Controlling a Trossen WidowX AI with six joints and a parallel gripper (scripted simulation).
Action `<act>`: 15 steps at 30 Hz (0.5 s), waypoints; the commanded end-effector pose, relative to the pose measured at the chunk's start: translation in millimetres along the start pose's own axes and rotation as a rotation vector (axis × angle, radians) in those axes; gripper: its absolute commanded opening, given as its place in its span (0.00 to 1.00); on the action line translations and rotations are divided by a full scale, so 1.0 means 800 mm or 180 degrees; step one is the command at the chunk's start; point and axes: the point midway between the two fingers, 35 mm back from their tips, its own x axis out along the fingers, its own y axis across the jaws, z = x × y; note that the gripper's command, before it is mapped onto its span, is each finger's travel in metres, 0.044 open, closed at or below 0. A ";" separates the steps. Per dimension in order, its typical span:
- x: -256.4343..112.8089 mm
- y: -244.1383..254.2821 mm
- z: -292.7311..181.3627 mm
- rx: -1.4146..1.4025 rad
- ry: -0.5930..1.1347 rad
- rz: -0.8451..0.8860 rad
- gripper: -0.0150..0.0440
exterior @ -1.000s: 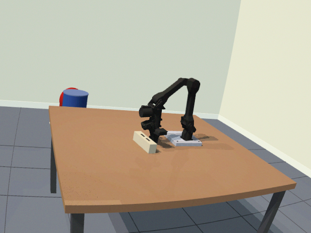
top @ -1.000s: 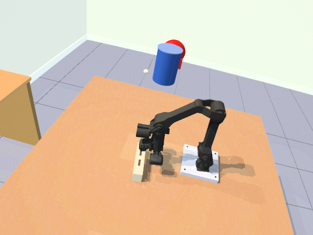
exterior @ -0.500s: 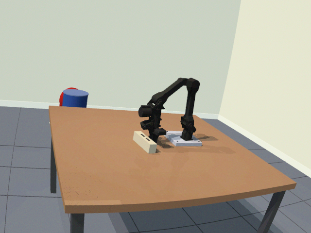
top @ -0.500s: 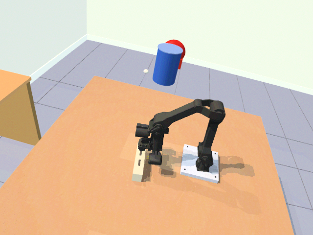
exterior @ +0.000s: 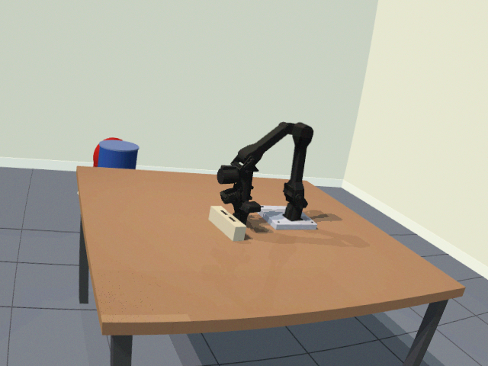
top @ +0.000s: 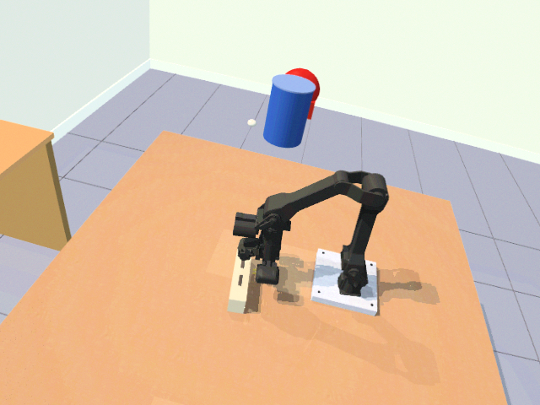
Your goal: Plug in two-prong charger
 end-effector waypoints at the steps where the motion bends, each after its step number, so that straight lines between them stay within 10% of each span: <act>1: -0.001 0.001 0.002 0.0010 -0.0012 0.0014 0.25; 15: -0.002 0.001 0.004 0.0010 -0.0013 0.0014 0.25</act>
